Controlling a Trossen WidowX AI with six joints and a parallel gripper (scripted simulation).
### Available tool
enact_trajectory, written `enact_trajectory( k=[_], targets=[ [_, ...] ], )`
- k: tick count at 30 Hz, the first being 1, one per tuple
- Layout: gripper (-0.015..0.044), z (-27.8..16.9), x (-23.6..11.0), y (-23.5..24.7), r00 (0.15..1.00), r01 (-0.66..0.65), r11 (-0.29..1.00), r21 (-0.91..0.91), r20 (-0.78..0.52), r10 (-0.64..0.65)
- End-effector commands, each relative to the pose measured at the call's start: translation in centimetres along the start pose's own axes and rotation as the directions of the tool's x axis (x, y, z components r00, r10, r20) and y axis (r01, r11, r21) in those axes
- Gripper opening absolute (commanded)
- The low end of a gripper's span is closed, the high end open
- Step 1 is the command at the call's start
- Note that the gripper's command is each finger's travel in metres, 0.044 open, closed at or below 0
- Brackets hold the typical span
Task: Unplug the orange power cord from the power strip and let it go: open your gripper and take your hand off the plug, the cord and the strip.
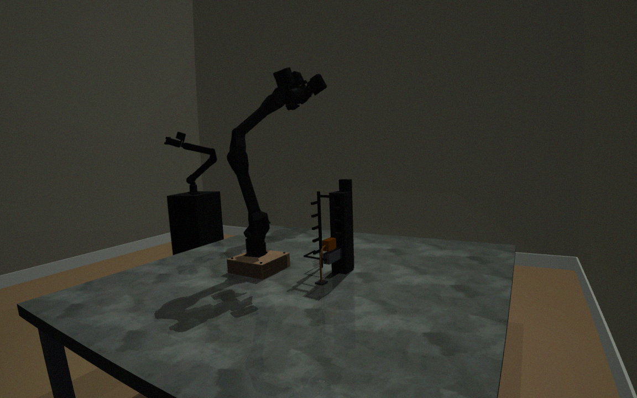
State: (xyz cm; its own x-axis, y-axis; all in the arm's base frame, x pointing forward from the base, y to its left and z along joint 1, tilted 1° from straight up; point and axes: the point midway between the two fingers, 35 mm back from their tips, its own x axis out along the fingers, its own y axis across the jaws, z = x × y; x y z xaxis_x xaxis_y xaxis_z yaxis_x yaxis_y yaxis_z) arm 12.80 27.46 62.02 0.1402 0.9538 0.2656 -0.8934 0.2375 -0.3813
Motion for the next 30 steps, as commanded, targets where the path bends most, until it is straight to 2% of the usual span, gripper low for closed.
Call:
enact_trajectory(
  k=[1,9,18,24,30],
  targets=[
    [0.0160,-6.4,0.0,-4.0,0.974,0.156,0.975,0.157,-0.186,-0.126],
    [0.0160,-16.8,-4.2,-10.7,0.818,0.508,0.788,0.347,-0.482,-0.315],
    [0.0160,-26.4,-12.5,-15.3,0.542,0.834,0.363,0.416,-0.738,-0.401],
    [0.0160,-31.6,-19.4,-17.2,0.338,0.929,-0.003,0.369,-0.854,-0.395],
    [0.0160,-36.3,-27.0,-17.5,0.133,0.880,-0.397,0.261,-0.938,-0.321]
  ],
)
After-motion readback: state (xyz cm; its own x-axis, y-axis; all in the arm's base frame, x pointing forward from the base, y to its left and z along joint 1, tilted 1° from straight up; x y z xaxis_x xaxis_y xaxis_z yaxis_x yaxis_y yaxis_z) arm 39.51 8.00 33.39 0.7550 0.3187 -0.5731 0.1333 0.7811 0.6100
